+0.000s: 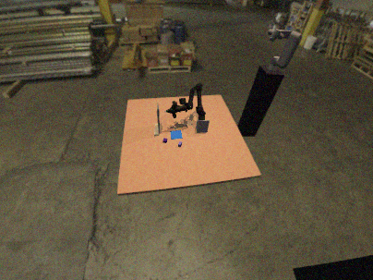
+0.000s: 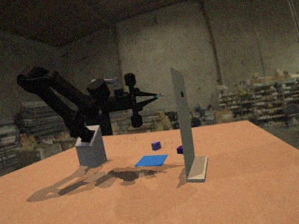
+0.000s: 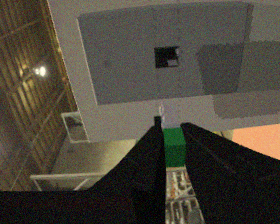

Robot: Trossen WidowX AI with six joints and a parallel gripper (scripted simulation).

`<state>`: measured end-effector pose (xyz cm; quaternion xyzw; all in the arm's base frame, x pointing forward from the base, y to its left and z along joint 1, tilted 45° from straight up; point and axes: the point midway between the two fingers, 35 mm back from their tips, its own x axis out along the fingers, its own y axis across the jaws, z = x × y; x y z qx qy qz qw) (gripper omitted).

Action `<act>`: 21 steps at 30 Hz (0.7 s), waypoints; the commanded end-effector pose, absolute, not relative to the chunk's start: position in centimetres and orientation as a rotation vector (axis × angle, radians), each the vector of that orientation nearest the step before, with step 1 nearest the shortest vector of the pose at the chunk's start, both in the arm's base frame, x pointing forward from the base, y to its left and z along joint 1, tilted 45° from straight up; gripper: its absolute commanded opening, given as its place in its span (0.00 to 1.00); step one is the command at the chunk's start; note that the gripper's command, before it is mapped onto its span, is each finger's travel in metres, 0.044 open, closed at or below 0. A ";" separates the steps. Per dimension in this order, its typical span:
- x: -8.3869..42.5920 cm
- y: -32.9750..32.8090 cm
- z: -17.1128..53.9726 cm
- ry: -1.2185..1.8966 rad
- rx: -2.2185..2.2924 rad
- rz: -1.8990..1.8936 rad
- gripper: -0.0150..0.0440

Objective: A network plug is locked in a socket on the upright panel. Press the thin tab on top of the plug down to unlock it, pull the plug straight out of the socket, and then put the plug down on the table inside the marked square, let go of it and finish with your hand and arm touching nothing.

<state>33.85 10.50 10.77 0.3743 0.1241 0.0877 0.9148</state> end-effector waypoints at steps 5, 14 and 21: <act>33.3 11.6 12.1 0.252 0.775 0.179 0.25; 32.3 12.9 13.6 0.252 0.777 0.178 0.25; 31.6 13.5 14.5 0.251 0.778 0.178 0.25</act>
